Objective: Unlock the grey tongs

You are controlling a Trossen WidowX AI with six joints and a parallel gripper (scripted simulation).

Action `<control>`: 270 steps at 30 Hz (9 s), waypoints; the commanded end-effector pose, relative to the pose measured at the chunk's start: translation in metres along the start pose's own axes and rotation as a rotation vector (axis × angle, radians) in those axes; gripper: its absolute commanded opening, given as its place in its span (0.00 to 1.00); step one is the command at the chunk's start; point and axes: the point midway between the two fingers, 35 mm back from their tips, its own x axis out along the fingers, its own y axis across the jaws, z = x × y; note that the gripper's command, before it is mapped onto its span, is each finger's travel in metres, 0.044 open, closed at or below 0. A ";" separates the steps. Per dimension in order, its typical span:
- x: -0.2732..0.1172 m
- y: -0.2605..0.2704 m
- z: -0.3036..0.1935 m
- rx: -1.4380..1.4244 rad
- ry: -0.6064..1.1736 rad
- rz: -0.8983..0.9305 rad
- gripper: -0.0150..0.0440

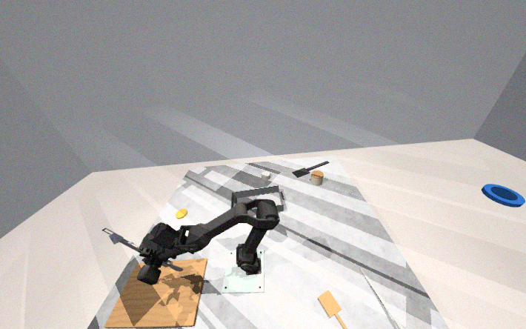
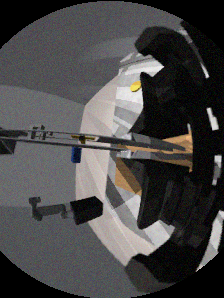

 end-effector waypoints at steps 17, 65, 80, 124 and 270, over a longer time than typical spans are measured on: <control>0.019 0.001 0.005 -0.013 0.164 -0.003 0.00; 0.050 0.001 0.000 -0.017 0.780 -0.003 0.00; 0.046 0.000 -0.004 -0.012 0.974 -0.004 0.00; 0.048 -0.001 -0.029 -0.003 1.200 -0.007 0.00; 0.011 -0.145 0.029 -0.041 1.065 -0.060 1.00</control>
